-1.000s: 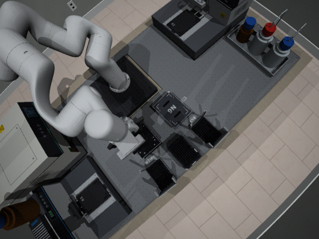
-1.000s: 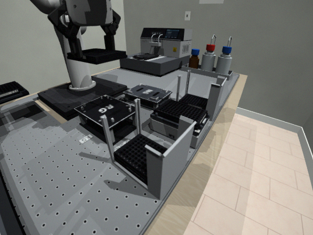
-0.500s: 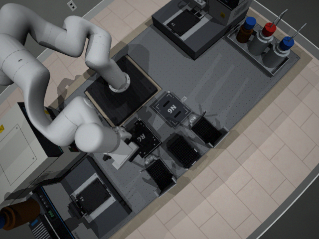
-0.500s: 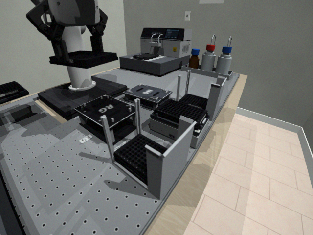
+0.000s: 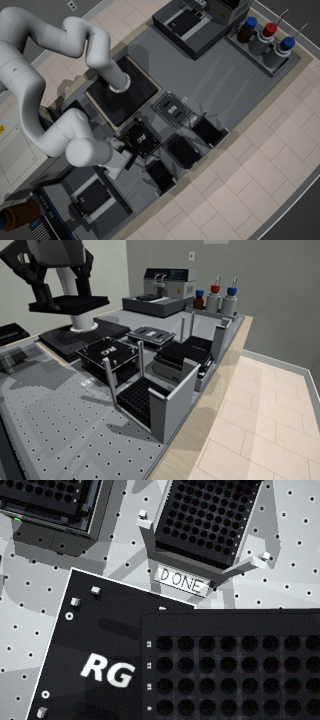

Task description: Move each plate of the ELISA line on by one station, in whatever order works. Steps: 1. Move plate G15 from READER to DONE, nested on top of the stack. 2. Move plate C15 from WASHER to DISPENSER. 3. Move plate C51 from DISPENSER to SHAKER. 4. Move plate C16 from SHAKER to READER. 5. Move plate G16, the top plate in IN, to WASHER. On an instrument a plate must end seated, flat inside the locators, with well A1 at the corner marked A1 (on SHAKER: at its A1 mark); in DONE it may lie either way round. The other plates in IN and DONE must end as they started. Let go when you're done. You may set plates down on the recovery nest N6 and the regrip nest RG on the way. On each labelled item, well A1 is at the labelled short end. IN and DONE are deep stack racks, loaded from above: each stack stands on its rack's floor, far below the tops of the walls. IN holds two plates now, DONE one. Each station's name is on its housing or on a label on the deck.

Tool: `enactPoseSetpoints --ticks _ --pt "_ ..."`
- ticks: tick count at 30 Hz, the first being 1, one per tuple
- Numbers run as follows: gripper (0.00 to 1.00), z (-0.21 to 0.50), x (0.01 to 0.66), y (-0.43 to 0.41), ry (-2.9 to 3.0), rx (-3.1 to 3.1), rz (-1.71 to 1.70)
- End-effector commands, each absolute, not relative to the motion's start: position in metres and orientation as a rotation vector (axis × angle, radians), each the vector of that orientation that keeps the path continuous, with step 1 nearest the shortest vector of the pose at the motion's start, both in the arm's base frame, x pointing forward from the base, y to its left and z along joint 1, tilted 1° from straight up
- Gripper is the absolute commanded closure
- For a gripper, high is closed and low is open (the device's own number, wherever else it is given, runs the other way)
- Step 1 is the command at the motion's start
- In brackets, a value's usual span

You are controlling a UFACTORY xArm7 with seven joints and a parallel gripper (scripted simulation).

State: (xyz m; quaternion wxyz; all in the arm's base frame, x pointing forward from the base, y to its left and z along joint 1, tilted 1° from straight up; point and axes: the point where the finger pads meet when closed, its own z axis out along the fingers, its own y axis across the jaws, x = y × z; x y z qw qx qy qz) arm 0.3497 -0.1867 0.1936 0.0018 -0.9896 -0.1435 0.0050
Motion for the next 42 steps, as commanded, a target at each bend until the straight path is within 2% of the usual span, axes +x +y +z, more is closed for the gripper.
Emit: enactPoseSetpoints --ticks 1,42 --pt "1.00 0.195 0.355 -0.201 -0.527 -3.093 0.013" --pt "1.00 0.194 0.383 -0.315 -1.177 -2.907 0.012"
